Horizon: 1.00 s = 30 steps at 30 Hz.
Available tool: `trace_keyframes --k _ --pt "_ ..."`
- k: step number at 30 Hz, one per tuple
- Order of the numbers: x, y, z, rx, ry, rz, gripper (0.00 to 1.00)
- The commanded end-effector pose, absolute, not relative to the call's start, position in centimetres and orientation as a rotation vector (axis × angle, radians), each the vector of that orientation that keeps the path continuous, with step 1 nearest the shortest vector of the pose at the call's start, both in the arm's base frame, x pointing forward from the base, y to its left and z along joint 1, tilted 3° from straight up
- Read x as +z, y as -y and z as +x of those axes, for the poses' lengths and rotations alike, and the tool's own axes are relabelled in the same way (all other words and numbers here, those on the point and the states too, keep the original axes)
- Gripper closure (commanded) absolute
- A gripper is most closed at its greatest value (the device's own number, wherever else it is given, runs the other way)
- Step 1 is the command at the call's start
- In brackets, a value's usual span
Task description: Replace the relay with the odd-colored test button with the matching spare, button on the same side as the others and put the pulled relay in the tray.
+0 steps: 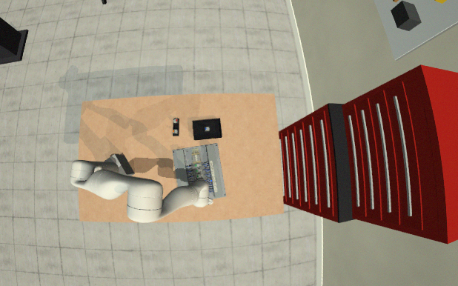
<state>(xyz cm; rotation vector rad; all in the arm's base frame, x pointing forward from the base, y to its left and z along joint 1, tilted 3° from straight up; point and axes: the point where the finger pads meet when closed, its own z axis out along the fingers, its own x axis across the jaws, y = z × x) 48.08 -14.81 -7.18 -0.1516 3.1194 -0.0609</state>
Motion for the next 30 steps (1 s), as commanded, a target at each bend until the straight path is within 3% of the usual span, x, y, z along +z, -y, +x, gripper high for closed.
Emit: trace_keyframes --k 1,30 --pt "-7.26 14.89 48.21 -0.063 -3.117 -0.136 1.00" --pt "-7.57 14.82 48.17 -0.061 -3.117 -0.152 1.00"
